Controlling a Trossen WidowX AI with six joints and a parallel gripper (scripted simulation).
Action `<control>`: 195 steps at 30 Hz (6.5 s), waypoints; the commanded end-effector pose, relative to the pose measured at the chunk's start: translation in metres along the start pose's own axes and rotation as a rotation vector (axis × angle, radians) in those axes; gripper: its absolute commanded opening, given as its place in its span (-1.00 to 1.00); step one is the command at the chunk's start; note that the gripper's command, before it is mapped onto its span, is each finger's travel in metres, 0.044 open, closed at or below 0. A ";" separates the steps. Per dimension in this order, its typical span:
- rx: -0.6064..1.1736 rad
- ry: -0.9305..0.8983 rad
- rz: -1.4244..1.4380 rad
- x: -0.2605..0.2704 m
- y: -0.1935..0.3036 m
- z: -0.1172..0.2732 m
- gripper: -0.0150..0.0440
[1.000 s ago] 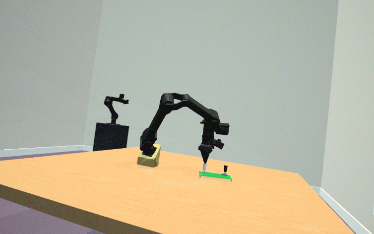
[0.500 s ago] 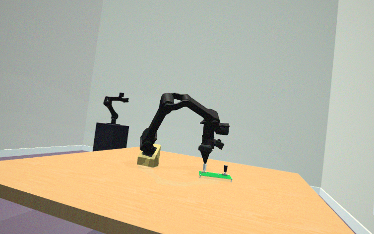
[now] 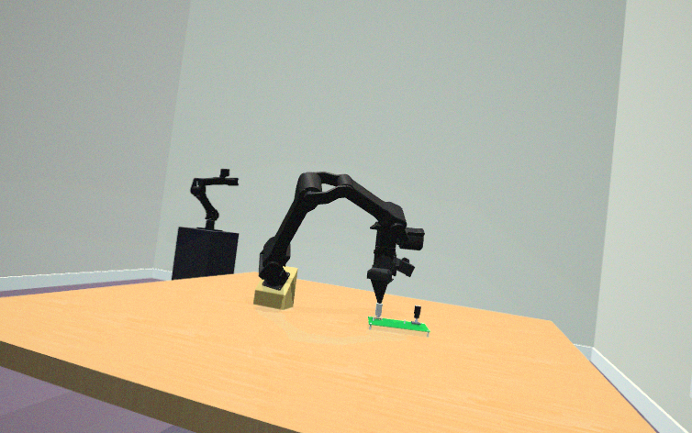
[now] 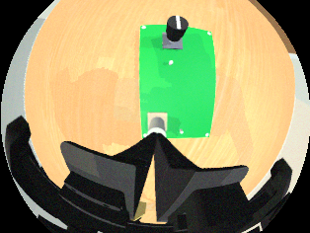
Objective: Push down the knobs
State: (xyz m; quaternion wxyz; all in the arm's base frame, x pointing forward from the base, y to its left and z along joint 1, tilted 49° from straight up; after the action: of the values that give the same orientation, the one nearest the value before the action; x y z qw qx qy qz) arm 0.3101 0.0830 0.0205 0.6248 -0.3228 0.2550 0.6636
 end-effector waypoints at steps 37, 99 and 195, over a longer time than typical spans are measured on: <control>0.009 0.000 -0.009 -0.001 -0.002 0.016 -0.49; 0.005 0.000 -0.014 0.014 -0.105 0.015 -0.49; 0.005 0.000 -0.014 0.014 -0.105 0.002 -0.49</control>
State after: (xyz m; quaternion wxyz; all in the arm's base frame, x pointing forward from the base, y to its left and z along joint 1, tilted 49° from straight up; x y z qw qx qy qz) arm 0.4129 0.1088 0.0204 0.6283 -0.3240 0.2527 0.6605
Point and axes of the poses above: the point midway between the two fingers, 35 mm back from their tips, its own z axis back along the fingers, its own x axis across the jaws, y = z × x, the point moved 3 cm from there along z, back along the fingers, and after that the axes turned 10 degrees about -z, right-handed, at the moved point
